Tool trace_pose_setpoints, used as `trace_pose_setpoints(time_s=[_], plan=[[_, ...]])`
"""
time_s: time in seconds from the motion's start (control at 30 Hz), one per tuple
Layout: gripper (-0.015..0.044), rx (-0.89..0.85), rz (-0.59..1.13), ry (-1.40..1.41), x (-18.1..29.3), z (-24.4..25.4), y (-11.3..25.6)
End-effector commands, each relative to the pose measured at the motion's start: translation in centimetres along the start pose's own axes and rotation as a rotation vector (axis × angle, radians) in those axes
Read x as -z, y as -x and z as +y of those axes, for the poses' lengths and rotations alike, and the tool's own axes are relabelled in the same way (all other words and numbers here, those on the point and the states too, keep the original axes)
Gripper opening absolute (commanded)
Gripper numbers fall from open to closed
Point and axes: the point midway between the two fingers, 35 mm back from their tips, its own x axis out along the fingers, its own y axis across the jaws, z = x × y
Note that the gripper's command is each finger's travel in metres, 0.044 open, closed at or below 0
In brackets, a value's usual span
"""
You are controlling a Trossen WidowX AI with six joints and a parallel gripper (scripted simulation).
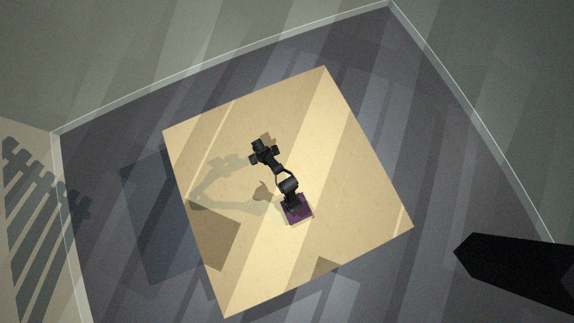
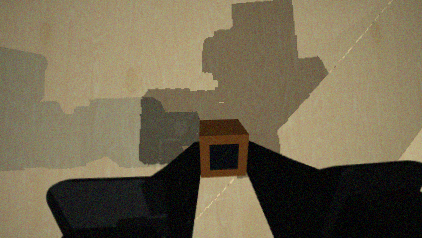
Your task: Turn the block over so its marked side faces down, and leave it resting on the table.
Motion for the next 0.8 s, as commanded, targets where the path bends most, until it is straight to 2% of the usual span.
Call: trace_pose_setpoints(time_s=[0.0, 0.17, 0.37, 0.77], plan=[[0.0, 0.005, -0.073, 0.003, 0.1, -0.1, 0.2], [0.0, 0.005, -0.148, 0.001, 0.3, -0.2, 0.5], [0.0, 0.005, -0.16, 0.001, 0.4, -0.2, 0.5], [0.0, 0.002, -0.32, 0.005, 0.2, 0.1, -2.1]])
